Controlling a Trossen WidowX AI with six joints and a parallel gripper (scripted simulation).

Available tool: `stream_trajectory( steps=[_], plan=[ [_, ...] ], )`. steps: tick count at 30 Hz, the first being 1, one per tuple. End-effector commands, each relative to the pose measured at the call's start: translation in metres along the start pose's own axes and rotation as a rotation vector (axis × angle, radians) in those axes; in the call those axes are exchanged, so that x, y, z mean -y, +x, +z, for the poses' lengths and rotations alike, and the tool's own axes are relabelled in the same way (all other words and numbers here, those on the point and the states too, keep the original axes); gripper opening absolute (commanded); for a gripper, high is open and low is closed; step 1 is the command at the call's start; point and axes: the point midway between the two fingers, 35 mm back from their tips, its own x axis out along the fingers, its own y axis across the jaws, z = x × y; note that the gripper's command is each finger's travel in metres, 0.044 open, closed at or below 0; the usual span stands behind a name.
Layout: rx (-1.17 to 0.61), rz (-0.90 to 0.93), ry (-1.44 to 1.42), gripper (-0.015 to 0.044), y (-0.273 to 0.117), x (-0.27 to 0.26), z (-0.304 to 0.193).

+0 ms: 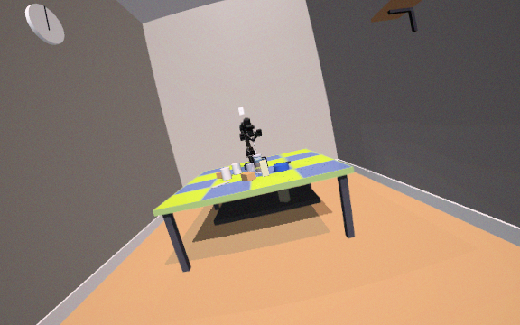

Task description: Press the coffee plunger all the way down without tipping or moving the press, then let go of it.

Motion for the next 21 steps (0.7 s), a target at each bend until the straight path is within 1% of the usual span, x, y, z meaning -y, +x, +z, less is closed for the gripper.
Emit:
stream_trajectory(
  steps=[1,21],
  plan=[
    [-0.036,0.000,0.005,0.0128,0.009,0.000,-0.017],
    [-0.035,0.000,0.005,0.0128,0.029,0.000,-0.043]
  ],
)
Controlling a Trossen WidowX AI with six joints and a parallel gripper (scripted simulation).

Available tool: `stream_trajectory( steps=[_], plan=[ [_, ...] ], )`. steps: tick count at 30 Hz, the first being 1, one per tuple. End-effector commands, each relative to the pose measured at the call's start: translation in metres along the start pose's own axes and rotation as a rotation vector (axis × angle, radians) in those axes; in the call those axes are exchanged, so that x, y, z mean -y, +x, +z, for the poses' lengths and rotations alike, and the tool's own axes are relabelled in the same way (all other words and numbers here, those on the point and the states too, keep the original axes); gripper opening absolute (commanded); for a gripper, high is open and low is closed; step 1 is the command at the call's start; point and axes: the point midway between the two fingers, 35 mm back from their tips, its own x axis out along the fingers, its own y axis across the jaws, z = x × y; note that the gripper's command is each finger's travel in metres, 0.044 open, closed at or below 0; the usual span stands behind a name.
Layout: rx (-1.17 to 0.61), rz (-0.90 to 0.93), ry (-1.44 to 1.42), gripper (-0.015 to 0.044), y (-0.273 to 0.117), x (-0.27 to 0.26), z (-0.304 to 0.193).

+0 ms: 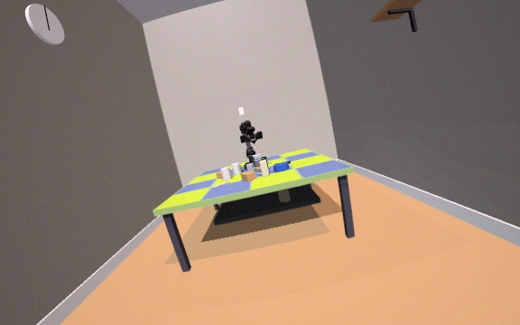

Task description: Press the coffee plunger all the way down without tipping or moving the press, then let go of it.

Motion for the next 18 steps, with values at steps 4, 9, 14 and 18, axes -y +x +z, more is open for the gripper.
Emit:
stream_trajectory(
  steps=[4,9,14,18],
  plan=[
    [-0.079,0.000,0.005,0.0128,0.016,0.000,-0.036],
    [-0.079,0.000,0.005,0.0128,0.020,0.000,-0.043],
    [-0.079,0.000,0.005,0.0128,0.024,0.000,-0.050],
    [-0.079,0.000,0.005,0.0128,0.027,0.000,-0.056]
  ],
)
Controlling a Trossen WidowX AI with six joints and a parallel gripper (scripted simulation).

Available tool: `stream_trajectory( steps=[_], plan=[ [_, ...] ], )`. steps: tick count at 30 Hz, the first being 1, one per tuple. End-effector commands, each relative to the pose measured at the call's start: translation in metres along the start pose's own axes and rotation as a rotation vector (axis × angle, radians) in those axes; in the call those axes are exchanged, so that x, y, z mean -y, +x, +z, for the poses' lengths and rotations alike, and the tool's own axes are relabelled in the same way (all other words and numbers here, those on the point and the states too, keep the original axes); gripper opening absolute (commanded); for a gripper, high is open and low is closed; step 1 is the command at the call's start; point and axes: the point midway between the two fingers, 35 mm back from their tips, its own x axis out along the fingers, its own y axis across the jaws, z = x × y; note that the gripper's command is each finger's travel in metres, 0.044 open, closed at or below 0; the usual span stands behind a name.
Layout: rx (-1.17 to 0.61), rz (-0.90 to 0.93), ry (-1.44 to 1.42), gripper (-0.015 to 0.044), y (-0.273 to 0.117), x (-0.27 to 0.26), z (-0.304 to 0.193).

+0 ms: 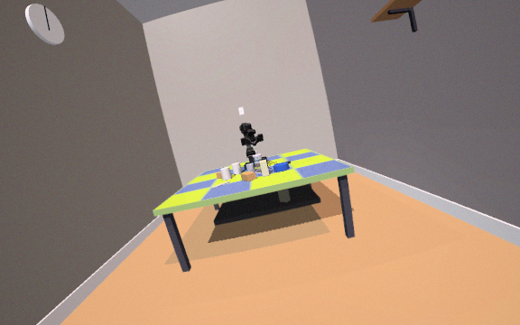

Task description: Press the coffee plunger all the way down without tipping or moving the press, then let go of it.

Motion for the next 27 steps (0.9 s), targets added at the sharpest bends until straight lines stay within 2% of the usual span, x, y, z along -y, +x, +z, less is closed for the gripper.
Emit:
stream_trajectory(
  steps=[1,27],
  plan=[
    [-0.099,-0.001,0.005,0.0128,0.013,0.000,-0.039],
    [-0.098,-0.001,0.005,0.0128,0.033,-0.001,-0.053]
  ],
)
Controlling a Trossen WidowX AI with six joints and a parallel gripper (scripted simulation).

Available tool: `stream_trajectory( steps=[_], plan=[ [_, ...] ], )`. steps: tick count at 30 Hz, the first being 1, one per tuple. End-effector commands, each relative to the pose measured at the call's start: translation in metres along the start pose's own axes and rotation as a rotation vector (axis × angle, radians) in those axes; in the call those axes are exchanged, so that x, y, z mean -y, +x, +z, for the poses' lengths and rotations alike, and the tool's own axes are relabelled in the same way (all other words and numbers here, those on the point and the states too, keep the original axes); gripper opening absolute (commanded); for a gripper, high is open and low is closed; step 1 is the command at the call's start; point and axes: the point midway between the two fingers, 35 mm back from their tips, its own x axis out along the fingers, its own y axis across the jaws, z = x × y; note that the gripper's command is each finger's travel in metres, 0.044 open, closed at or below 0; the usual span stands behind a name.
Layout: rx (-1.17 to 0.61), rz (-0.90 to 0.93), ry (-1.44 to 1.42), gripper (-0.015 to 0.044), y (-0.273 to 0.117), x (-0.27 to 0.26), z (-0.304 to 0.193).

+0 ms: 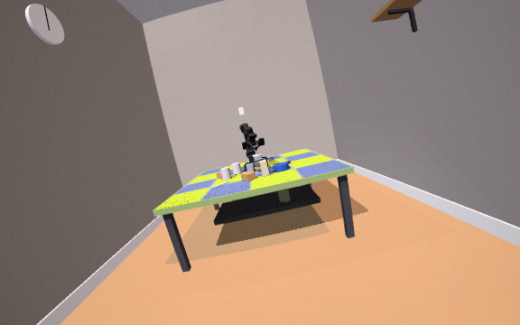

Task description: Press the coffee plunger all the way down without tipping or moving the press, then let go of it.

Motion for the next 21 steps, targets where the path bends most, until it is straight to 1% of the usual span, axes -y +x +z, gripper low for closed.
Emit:
stream_trajectory(
  steps=[1,21],
  plan=[
    [-0.084,-0.001,0.006,0.0128,0.0092,-0.0001,-0.0262],
    [-0.084,-0.001,0.006,0.0128,0.0101,-0.0003,-0.0232]
  ],
)
